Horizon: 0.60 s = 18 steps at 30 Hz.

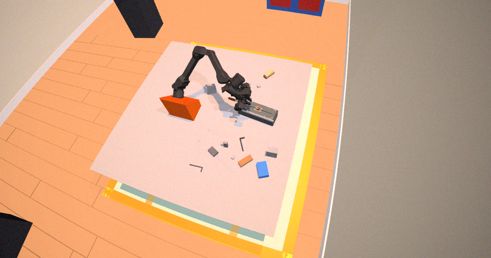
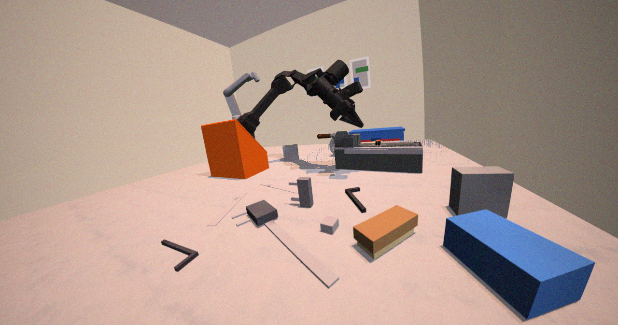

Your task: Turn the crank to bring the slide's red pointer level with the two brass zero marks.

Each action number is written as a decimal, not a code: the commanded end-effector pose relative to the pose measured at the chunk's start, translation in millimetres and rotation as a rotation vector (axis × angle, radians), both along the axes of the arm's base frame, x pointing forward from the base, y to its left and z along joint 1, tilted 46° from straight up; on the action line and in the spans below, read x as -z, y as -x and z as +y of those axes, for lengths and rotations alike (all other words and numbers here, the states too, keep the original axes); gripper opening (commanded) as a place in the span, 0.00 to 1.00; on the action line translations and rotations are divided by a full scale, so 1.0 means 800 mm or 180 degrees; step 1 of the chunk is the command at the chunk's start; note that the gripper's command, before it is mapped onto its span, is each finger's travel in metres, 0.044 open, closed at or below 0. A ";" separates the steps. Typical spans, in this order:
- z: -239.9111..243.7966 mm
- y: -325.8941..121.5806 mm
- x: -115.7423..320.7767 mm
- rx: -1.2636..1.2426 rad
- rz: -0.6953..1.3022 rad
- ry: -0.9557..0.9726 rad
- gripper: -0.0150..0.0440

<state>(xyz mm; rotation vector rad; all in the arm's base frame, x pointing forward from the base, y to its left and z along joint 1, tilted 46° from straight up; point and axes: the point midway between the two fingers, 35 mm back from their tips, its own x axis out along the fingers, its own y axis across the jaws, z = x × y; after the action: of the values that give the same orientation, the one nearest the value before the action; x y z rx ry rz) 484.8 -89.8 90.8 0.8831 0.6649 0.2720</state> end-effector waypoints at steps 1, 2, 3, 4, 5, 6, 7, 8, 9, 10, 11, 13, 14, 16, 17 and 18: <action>0.000 0.000 0.000 0.0001 0.0001 0.0001 0.61; 0.000 0.000 0.000 0.0001 0.0001 0.0001 0.65; 0.000 0.000 0.000 0.0001 0.0001 0.0001 0.70; 0.000 0.000 0.000 0.0001 0.0001 0.0001 0.74; 0.000 0.000 0.000 0.0001 0.0001 0.0001 0.79; 0.000 0.000 0.000 0.0001 0.0001 0.0001 0.83; 0.000 0.000 0.000 0.0001 0.0001 0.0001 0.88; 0.000 0.000 0.000 0.0001 0.0001 0.0001 0.92; 0.000 0.000 0.000 0.0001 0.0001 0.0001 0.97; 0.000 0.000 0.000 0.0001 0.0001 0.0001 1.00; 0.000 0.000 0.000 0.0001 0.0001 0.0001 1.00; 0.000 0.000 0.000 0.0001 0.0001 0.0001 0.91; 0.000 0.000 0.000 0.0001 0.0001 0.0001 0.87; 0.000 0.000 0.000 0.0001 0.0001 0.0001 0.78; 0.000 0.000 0.000 0.0001 0.0001 0.0001 0.73; 0.000 0.000 0.000 0.0001 0.0001 0.0001 0.69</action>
<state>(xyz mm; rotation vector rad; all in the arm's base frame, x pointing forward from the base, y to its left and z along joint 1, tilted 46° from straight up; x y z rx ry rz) 484.8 -89.8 90.8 0.8830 0.6648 0.2716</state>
